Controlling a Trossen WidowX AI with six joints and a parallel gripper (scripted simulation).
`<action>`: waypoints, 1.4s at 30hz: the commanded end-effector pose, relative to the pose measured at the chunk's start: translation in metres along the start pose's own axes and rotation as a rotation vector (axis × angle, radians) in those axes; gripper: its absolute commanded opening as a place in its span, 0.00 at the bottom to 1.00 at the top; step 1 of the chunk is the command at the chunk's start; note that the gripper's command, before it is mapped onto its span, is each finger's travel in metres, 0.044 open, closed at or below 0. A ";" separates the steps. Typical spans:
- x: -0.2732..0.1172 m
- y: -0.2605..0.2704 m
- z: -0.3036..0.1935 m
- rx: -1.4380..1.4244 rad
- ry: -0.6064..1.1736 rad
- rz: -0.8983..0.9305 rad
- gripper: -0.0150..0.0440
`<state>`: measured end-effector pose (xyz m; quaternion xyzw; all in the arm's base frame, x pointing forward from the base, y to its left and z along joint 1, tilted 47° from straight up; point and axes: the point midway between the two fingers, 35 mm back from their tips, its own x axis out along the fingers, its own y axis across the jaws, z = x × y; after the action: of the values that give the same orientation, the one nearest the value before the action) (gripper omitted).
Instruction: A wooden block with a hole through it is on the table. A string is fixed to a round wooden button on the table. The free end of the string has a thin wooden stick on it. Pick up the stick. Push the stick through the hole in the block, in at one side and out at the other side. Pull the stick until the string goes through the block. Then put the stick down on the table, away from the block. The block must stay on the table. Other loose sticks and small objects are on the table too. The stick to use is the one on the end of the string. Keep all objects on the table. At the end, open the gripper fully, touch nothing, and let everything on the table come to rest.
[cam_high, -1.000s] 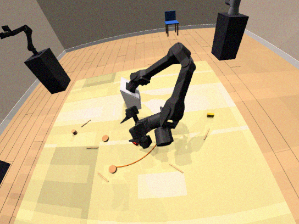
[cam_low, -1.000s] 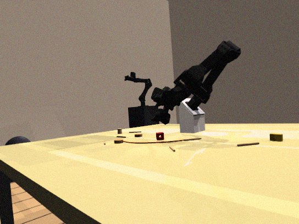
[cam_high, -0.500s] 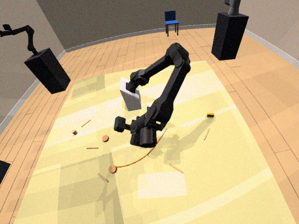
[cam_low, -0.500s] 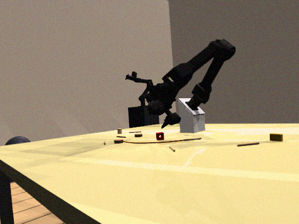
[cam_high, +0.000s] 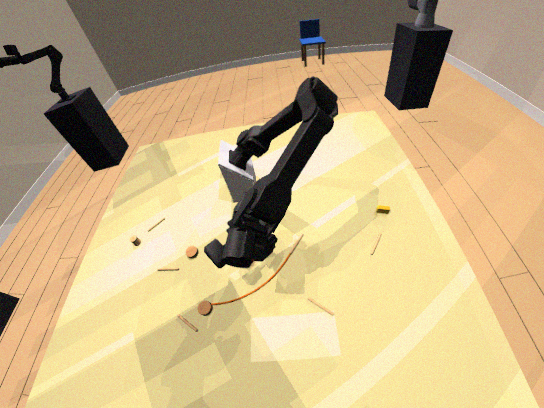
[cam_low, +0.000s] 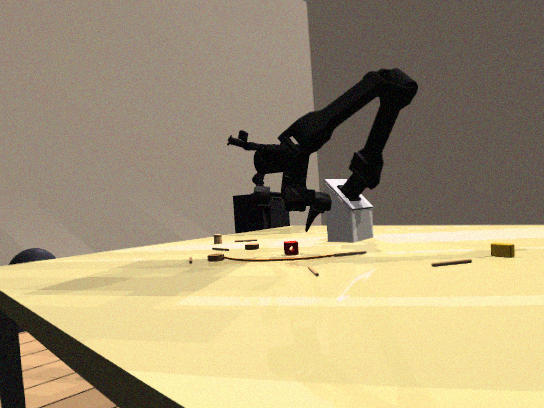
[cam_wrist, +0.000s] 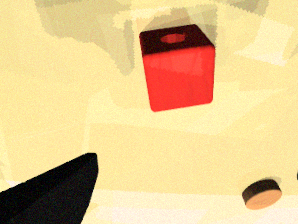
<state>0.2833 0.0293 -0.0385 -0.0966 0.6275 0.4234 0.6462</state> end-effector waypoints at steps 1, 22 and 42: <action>-0.006 -0.004 0.009 -0.709 -0.355 0.033 1.00; -0.008 -0.005 0.011 -0.841 -0.407 0.005 1.00; -0.008 -0.005 0.010 -0.836 -0.402 0.008 0.62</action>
<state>0.2945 0.0295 -0.0317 -0.2624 0.2657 0.6528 0.6591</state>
